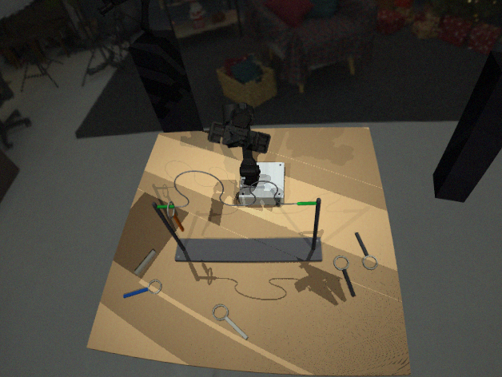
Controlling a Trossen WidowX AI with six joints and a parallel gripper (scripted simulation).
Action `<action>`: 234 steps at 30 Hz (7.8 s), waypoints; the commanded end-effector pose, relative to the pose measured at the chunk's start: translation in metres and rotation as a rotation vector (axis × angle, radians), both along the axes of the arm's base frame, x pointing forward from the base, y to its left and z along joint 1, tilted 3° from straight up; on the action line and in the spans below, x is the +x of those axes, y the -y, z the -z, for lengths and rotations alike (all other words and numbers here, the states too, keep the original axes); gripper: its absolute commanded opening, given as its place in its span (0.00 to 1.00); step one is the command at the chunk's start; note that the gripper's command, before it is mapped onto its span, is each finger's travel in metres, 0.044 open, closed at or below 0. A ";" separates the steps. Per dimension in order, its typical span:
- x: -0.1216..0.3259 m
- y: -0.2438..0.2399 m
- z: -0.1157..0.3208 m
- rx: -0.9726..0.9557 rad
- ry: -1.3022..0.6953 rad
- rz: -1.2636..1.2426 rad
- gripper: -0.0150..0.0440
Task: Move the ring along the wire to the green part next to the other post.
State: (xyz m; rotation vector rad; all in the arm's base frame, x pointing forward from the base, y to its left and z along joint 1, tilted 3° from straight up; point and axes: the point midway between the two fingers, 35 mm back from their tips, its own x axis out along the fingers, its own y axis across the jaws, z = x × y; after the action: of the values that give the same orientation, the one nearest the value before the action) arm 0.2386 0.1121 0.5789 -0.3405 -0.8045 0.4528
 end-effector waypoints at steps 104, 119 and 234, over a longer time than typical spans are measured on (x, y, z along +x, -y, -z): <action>0.092 0.295 0.415 0.246 -0.760 0.227 0.53; 0.115 0.290 0.412 0.246 -0.757 0.226 0.53; 0.132 0.252 0.389 0.257 -0.763 0.216 0.00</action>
State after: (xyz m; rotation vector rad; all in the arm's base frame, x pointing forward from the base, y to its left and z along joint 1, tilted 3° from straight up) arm 0.3722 -0.1444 0.1886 -0.0011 -0.0707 0.2409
